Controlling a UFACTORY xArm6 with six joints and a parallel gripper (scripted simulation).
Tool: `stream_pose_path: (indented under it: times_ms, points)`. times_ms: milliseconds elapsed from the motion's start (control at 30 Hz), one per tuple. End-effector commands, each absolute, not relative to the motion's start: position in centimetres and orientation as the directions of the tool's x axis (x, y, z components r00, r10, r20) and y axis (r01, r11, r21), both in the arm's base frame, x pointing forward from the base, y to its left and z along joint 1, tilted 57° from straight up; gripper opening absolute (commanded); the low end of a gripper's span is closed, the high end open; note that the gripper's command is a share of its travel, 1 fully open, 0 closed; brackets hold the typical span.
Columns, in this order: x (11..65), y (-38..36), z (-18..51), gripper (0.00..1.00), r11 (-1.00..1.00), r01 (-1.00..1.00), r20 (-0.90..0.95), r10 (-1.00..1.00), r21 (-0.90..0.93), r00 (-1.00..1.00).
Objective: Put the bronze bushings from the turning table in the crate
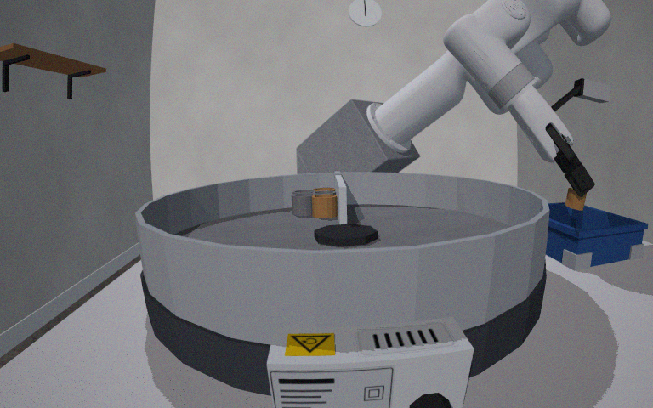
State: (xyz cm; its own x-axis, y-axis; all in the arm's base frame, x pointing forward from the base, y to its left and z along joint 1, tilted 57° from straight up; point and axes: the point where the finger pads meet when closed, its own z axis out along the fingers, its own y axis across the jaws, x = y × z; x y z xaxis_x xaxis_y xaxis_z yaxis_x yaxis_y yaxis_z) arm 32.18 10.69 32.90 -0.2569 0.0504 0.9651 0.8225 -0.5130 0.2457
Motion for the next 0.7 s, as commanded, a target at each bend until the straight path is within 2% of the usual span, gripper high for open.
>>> stream_pose_path:
  times_ms: [0, 667]
  points:
    - [32.54, 10.86, 32.9, 0.0, -0.514, 0.821, 0.964, 0.051, 0.248, -0.26]
    - [33.07, 11.43, 32.4, 0.0, -0.514, 0.821, 0.964, 0.051, 0.248, -0.26]
